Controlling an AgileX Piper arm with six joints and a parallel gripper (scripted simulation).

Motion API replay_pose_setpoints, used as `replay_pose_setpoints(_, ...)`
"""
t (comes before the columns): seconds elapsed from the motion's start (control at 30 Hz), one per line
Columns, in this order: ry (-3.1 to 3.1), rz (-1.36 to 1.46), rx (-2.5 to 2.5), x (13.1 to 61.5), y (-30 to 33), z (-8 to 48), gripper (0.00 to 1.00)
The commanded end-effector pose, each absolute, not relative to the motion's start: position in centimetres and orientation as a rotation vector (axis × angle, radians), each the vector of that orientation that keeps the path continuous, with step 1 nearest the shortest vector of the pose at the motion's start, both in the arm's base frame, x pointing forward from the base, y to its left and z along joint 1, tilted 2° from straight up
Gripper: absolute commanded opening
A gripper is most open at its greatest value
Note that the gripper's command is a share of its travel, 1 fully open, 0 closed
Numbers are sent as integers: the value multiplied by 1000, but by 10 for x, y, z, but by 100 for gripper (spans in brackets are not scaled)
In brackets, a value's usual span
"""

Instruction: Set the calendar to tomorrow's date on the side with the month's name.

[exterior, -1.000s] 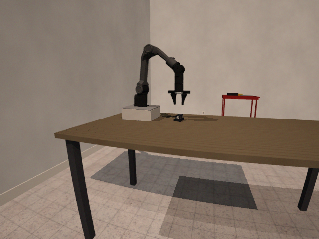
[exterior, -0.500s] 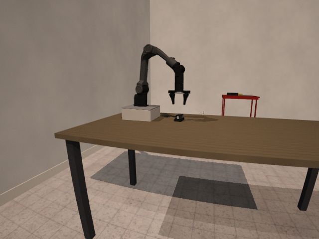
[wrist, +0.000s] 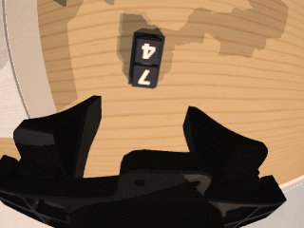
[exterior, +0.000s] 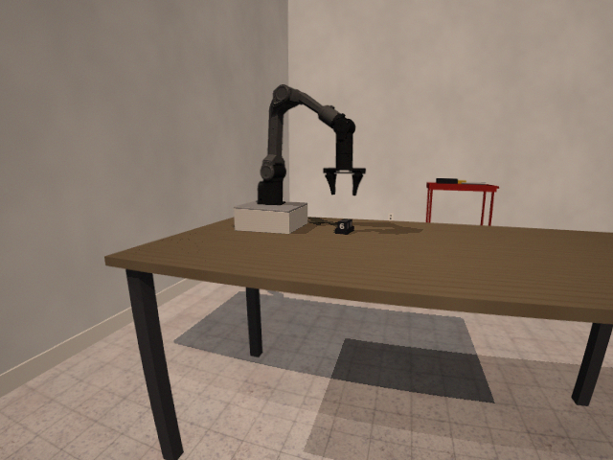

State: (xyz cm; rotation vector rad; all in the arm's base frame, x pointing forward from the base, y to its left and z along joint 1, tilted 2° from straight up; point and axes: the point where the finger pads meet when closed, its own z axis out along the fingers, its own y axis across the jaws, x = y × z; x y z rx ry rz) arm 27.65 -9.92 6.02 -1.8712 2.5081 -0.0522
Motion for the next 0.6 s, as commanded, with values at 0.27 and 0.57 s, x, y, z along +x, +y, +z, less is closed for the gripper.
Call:
replay_pose_setpoints(0.27, 2503, -60, -1871, 276, -98, 103, 100)
replay_pose_setpoints(0.57, 2503, -59, -1871, 275, -98, 125, 100)
